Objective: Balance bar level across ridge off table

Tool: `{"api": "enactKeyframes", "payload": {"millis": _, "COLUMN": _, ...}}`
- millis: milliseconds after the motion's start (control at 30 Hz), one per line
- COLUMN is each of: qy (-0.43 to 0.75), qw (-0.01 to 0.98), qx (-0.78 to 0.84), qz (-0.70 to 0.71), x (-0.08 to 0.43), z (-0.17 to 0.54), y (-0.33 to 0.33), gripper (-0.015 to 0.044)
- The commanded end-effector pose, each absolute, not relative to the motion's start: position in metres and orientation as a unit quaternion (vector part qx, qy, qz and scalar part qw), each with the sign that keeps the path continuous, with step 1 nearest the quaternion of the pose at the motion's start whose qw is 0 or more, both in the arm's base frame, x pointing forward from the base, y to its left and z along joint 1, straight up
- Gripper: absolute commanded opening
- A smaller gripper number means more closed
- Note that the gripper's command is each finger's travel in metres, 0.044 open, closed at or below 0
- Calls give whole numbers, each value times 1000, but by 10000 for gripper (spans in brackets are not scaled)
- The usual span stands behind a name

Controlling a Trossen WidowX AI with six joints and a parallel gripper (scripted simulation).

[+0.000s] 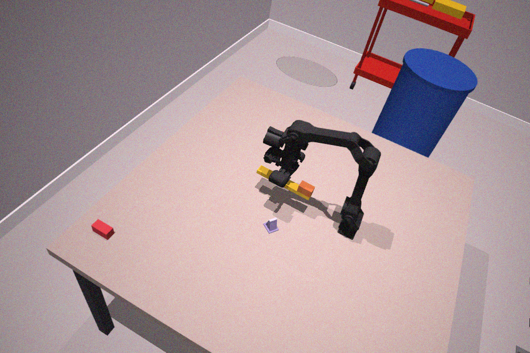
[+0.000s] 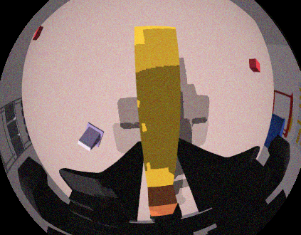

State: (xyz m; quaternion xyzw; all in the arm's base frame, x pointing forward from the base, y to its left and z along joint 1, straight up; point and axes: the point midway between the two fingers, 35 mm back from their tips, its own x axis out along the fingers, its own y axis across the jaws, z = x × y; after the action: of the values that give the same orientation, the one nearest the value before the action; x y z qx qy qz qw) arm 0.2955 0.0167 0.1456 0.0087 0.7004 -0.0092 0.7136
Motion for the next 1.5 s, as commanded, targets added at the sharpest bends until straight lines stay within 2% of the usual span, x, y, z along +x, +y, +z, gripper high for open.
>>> {"api": "enactKeyframes", "payload": {"millis": 0, "qy": 698, "qw": 715, "qx": 32, "qz": -30, "x": 298, "z": 148, "y": 30, "gripper": 0}}
{"api": "enactKeyframes", "payload": {"millis": 967, "qy": 670, "qw": 684, "qx": 210, "qz": -198, "x": 289, "z": 148, "y": 135, "gripper": 0}}
{"api": "enactKeyframes", "payload": {"millis": 1467, "qy": 669, "qw": 682, "qx": 216, "qz": -204, "x": 288, "z": 129, "y": 139, "gripper": 0}}
